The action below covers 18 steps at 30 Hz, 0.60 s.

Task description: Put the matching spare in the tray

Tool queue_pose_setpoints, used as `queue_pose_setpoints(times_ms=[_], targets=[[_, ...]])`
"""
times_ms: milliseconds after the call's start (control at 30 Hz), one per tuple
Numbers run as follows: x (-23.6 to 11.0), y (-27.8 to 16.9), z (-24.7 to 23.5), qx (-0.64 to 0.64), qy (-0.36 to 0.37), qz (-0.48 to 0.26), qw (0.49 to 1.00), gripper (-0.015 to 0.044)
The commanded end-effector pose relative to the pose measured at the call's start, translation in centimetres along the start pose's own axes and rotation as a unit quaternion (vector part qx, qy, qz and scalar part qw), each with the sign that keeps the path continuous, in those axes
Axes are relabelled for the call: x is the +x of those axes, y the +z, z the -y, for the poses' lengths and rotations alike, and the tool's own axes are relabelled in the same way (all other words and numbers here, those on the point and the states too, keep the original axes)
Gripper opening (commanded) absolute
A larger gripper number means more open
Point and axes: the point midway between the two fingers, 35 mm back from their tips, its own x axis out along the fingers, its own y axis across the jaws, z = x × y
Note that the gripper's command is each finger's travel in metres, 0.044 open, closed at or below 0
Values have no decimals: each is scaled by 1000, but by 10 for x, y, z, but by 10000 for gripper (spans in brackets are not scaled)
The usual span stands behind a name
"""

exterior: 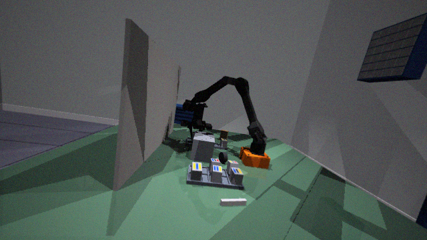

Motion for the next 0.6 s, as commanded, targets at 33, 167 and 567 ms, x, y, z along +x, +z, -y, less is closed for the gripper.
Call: queue_pose_setpoints(times_ms=[33,167,567], targets=[[7,2,-2,3,3,4,1000,0],[3,1,-1,0,1,1,1000,26],[3,1,-1,0,1,1,1000,341]])
